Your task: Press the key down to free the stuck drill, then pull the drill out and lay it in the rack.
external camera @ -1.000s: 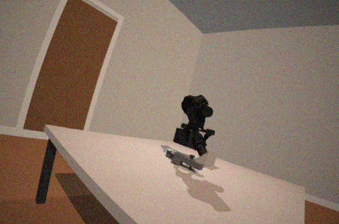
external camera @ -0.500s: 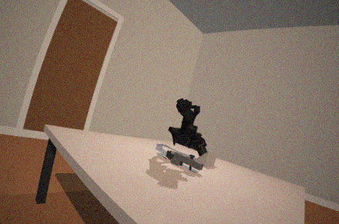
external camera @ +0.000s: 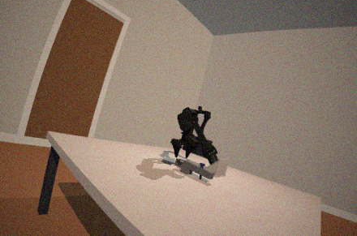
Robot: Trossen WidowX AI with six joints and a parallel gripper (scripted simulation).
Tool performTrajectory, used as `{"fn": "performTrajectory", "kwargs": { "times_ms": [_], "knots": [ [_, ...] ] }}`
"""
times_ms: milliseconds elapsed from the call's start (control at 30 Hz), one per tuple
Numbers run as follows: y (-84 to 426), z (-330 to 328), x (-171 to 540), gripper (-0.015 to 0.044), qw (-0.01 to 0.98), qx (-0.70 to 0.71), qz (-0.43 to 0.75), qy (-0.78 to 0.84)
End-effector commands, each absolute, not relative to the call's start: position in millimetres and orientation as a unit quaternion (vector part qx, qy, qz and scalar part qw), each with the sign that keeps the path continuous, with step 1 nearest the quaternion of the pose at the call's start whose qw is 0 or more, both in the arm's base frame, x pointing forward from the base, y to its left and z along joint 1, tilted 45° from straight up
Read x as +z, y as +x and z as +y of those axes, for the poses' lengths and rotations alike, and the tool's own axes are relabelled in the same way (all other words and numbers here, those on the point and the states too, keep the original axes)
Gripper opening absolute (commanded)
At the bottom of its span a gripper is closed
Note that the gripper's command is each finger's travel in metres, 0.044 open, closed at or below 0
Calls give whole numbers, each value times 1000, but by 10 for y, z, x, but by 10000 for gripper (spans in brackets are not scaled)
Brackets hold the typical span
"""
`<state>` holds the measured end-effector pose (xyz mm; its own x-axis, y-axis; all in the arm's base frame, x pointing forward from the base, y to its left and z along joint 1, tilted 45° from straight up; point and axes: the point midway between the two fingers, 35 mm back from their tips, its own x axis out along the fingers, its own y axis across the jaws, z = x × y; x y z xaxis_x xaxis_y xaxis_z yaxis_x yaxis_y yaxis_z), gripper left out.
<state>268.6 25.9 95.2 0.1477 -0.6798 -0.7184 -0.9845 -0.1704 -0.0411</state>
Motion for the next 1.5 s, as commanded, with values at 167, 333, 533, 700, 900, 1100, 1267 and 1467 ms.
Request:
{"fn": "performTrajectory", "kwargs": {
  "times_ms": [167,333,533,700,900,1100,1267,1467],
  "knots": [
    [2680,212,964,440,249,295,580,-717],
    [2682,209,957,440,249,295,580,-717],
    [2697,175,886,440,249,295,580,-717],
    [2711,137,814,440,249,295,580,-717],
    [2724,91,729,440,249,295,580,-717],
    [2734,44,645,440,249,295,580,-717],
    [2739,3,576,440,249,295,580,-717],
    [2743,-41,505,440,249,294,580,-717]
  ]
}}
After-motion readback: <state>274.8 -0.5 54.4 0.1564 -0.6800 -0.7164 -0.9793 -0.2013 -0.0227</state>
